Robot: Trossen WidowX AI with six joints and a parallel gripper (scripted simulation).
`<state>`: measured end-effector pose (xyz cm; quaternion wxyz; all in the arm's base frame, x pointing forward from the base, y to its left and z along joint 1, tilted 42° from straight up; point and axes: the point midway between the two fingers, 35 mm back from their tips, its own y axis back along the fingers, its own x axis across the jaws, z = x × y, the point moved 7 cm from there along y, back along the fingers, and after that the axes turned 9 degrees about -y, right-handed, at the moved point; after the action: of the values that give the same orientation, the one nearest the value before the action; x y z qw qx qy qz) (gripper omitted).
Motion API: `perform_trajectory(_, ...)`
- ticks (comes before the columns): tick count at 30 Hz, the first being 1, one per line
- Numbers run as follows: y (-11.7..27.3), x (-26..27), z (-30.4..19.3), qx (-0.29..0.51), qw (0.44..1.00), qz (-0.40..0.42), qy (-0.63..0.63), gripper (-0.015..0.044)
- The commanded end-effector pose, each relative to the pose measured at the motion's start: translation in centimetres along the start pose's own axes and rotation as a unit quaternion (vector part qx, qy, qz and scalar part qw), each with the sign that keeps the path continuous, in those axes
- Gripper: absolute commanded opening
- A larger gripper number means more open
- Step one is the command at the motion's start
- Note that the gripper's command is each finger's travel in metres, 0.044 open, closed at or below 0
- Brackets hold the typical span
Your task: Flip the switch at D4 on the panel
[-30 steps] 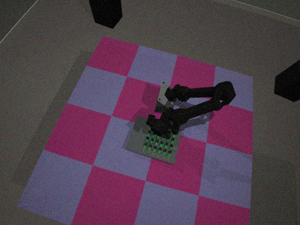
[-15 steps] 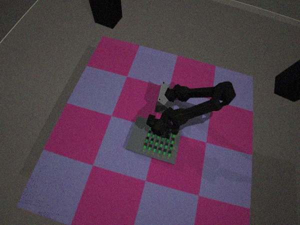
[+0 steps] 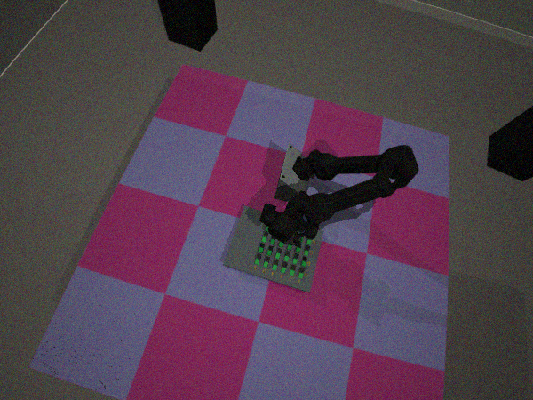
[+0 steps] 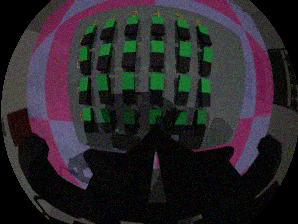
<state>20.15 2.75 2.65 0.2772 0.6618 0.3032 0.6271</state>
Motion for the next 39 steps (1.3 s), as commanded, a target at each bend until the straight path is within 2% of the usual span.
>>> perform_trajectory(1, -0.1, 0.0, 0.0, 0.0, 1.0, 0.003, -0.003, 0.0)
perform_trajectory(13, -0.3, 0.0, 0.0, 0.0, 1.0, 0.003, -0.003, 0.0)
perform_trajectory(15, 0.6, 0.0, 0.2, 0.001, 1.0, -0.001, 0.0, 0.0)
perform_trajectory(20, 6.1, 0.0, 0.5, 0.013, 1.0, -0.001, -0.003, 0.0)
perform_trajectory(27, 6.3, 0.0, 0.6, 0.013, 1.0, 0.0, -0.003, 0.0)
perform_trajectory(33, 6.8, 2.3, 6.4, 0.011, 1.0, 0.0, -0.001, 0.0)
perform_trajectory(39, 6.8, 2.6, 7.1, 0.011, 1.0, 0.0, -0.001, 0.0)
